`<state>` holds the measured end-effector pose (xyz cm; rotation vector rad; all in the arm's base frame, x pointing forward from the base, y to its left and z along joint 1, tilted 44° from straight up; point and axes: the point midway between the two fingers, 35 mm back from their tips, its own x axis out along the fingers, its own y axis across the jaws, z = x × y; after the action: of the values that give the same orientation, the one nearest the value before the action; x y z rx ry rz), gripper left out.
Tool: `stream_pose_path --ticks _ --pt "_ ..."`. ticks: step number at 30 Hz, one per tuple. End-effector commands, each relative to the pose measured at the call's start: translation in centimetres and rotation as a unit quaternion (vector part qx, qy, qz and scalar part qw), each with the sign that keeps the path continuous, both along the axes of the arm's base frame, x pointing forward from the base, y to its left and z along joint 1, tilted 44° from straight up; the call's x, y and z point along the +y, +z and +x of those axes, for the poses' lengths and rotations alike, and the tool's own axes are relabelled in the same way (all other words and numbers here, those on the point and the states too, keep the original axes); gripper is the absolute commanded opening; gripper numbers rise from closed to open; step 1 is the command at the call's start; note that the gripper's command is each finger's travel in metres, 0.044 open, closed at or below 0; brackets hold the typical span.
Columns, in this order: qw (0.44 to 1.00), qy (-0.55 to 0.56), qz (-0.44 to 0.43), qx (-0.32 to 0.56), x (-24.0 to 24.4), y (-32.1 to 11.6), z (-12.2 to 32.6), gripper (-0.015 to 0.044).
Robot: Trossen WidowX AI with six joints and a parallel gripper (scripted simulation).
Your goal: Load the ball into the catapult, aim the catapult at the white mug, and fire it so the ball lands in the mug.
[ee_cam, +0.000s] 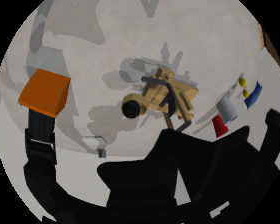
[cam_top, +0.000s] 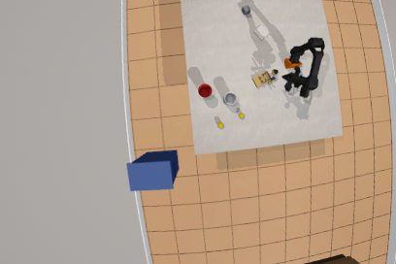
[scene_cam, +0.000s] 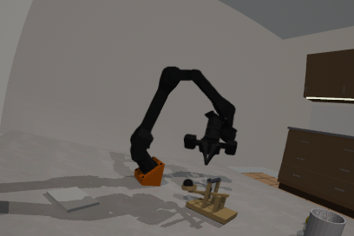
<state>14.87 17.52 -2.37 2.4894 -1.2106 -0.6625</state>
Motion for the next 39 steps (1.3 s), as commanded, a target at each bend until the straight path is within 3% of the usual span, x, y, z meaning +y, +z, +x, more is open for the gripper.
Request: stream_pose_path --ticks 1,39 --pt "0.999 0.020 -0.042 0.016 -0.6 0.6 -0.5 0.0000" --pt "0.999 0.020 -0.042 0.015 -3.8 -3.5 -0.1 0.0000"
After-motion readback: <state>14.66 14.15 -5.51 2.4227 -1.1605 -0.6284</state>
